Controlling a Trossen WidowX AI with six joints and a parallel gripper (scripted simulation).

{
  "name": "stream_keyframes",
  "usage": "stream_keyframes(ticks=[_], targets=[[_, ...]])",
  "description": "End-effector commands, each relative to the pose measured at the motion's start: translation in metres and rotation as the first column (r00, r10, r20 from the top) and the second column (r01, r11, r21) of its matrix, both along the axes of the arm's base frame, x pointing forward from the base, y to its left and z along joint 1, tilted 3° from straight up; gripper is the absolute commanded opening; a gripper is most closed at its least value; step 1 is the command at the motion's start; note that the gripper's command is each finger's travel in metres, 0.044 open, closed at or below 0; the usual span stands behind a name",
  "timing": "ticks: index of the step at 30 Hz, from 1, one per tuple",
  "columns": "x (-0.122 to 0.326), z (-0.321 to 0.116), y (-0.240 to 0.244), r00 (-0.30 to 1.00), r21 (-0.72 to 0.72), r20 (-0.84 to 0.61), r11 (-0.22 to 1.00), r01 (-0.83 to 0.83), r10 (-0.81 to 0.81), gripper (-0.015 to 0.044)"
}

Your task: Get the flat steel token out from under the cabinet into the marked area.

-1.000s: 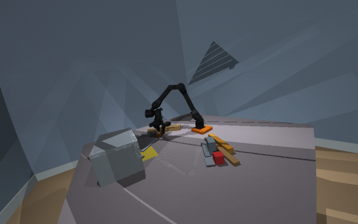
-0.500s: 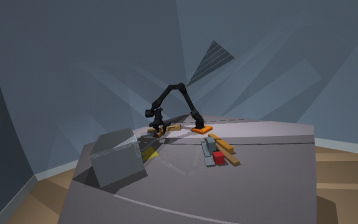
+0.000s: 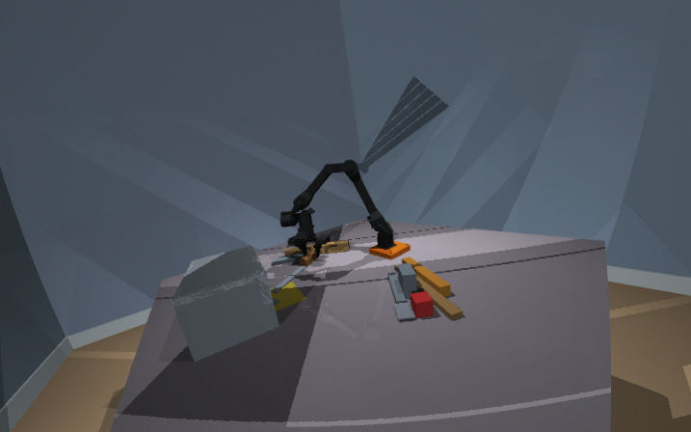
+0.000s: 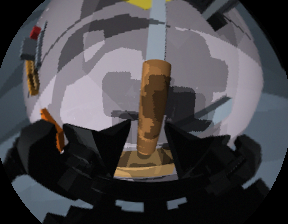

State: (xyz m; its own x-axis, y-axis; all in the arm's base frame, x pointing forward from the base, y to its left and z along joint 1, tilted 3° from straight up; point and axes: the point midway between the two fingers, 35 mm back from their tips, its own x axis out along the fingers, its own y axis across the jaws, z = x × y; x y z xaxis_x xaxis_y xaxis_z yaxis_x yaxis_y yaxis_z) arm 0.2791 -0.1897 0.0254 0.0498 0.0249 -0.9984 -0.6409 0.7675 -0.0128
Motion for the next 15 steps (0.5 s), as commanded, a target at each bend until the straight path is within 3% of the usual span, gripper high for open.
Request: stream_keyframes(ticks=[1, 15], targets=[[-0.0004, 0.0002, 0.0003, 1.0, 0.001, -0.002, 1.0, 0.0, 0.0, 0.0242], [-0.0004, 0.0002, 0.0003, 1.0, 0.001, -0.002, 1.0, 0.0, 0.0, 0.0149]])
